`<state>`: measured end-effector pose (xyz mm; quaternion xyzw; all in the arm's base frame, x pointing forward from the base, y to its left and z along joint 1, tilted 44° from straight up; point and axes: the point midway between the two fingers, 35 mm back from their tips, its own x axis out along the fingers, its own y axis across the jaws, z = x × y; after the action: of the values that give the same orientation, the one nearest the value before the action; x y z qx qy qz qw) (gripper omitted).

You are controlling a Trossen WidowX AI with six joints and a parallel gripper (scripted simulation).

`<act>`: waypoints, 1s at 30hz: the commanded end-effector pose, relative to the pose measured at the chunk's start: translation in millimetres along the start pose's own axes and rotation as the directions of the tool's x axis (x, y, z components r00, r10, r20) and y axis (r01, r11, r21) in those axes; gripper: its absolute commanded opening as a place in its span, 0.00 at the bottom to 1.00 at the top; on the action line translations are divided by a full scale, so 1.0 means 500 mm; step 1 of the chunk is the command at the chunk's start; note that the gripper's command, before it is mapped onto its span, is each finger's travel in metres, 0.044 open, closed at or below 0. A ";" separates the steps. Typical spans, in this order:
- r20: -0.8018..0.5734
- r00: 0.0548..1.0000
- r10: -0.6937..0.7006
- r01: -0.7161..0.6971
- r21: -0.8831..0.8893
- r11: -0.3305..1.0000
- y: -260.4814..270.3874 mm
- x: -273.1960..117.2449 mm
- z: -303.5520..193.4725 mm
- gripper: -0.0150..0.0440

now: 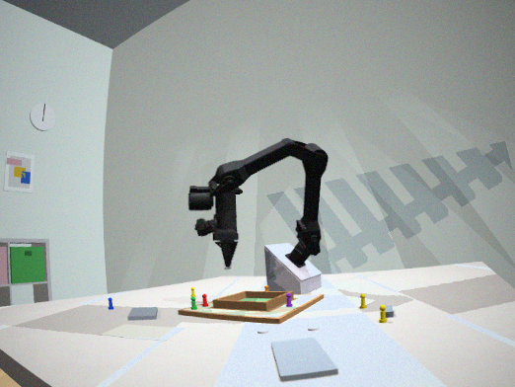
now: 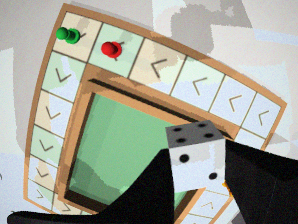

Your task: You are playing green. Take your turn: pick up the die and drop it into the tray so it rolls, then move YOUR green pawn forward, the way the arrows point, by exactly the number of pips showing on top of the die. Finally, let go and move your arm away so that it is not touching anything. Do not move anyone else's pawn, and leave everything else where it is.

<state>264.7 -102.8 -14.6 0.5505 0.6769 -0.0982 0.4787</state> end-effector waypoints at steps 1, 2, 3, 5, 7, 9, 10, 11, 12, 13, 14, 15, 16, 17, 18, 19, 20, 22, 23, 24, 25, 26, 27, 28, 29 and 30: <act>-0.007 1.000 0.005 -0.004 0.092 0.996 0.017 0.008 -0.022 0.25; -0.008 1.000 0.006 -0.005 0.117 0.993 0.022 0.010 -0.027 0.25; -0.008 1.000 0.006 -0.005 0.142 0.990 0.027 0.011 -0.032 0.25; -0.011 1.000 0.007 -0.005 0.192 0.981 0.037 0.015 -0.042 0.25; -0.013 1.000 0.009 -0.005 0.241 0.970 0.046 0.018 -0.053 0.25; -0.015 1.000 0.010 -0.005 0.290 0.957 0.055 0.022 -0.064 0.25; -0.017 1.000 0.011 -0.005 0.314 0.950 0.059 0.023 -0.070 0.25; -0.018 1.000 0.012 -0.005 0.337 0.941 0.063 0.025 -0.075 0.25; -0.020 1.000 0.012 -0.004 0.361 0.933 0.067 0.027 -0.081 0.25; -0.021 1.000 0.013 -0.004 0.384 0.923 0.071 0.029 -0.087 0.25; -0.023 1.000 0.014 -0.003 0.407 0.913 0.075 0.031 -0.092 0.25; -0.025 1.000 0.014 -0.002 0.430 0.903 0.079 0.033 -0.098 0.25; -0.027 1.000 0.015 -0.002 0.452 0.892 0.083 0.034 -0.104 0.25; -0.028 0.999 0.016 -0.001 0.475 0.880 0.087 0.036 -0.110 0.25; -0.030 0.999 0.017 0.001 0.497 0.868 0.090 0.038 -0.116 0.25; -0.032 0.999 0.017 0.002 0.518 0.855 0.094 0.040 -0.122 0.25; -0.034 0.999 0.018 0.003 0.536 0.844 0.097 0.042 -0.127 0.25; -0.036 0.999 0.018 0.004 0.550 0.835 0.099 0.043 -0.131 0.25; -0.036 0.999 0.018 0.004 0.550 0.835 0.099 0.043 -0.131 0.25; -0.036 0.999 0.018 0.004 0.550 0.835 0.099 0.043 -0.131 0.25; -0.036 0.999 0.018 0.004 0.550 0.835 0.099 0.043 -0.131 0.25; -0.033 0.999 0.014 0.007 0.550 0.835 0.099 0.043 -0.131 0.25; -0.025 1.000 -0.001 0.015 0.550 0.835 0.097 0.045 -0.131 0.25; -0.011 1.000 -0.025 0.027 0.550 0.835 0.095 0.048 -0.132 0.25; 0.006 0.999 -0.053 0.041 0.550 0.834 0.093 0.051 -0.133 0.25; 0.025 0.996 -0.081 0.054 0.551 0.833 0.091 0.054 -0.134 0.25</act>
<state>272.3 -28.0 20.3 0.6549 0.6271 -0.2948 0.3015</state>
